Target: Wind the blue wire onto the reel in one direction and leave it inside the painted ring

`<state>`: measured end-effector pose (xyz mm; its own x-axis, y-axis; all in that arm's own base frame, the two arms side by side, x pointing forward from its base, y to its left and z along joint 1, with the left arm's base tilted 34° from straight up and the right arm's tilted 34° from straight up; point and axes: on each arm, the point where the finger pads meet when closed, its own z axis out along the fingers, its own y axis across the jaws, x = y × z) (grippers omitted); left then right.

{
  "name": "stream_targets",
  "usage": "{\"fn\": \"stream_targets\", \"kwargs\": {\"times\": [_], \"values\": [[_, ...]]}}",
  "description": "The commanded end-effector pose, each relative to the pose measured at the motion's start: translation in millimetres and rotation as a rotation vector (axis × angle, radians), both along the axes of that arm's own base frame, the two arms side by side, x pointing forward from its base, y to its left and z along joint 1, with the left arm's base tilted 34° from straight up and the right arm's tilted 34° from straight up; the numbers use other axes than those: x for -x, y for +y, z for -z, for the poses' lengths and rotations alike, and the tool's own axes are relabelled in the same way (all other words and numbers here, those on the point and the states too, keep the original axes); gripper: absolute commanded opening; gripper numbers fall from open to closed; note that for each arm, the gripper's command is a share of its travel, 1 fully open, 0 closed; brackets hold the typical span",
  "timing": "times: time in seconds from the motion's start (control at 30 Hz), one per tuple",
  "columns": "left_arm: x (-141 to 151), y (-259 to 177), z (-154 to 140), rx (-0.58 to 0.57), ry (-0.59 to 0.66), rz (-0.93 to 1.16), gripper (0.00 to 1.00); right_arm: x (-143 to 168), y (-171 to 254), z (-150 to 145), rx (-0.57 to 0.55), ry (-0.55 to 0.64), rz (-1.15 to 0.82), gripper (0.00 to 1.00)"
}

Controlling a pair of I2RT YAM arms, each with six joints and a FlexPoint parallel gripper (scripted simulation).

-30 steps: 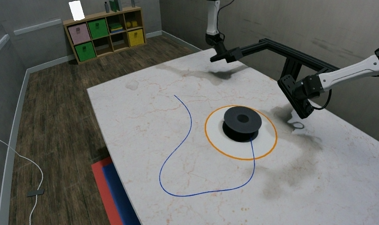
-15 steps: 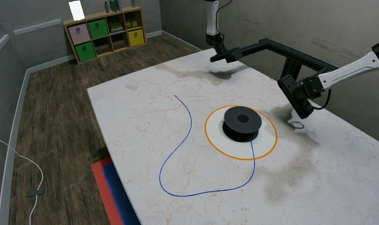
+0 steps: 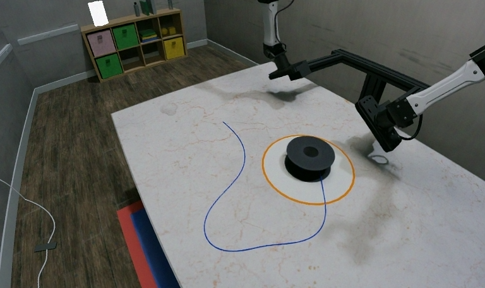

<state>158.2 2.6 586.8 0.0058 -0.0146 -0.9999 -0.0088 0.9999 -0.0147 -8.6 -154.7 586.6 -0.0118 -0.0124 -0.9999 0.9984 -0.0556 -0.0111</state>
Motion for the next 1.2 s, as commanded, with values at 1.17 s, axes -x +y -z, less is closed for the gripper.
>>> {"fn": "stream_targets", "kwargs": {"times": [1.17], "values": [[-153.7,-2.6,77.0,-0.015,0.006,0.009,1.0,10.6,-156.6,76.7,-0.012,-0.012,0.006,1.0]]}}
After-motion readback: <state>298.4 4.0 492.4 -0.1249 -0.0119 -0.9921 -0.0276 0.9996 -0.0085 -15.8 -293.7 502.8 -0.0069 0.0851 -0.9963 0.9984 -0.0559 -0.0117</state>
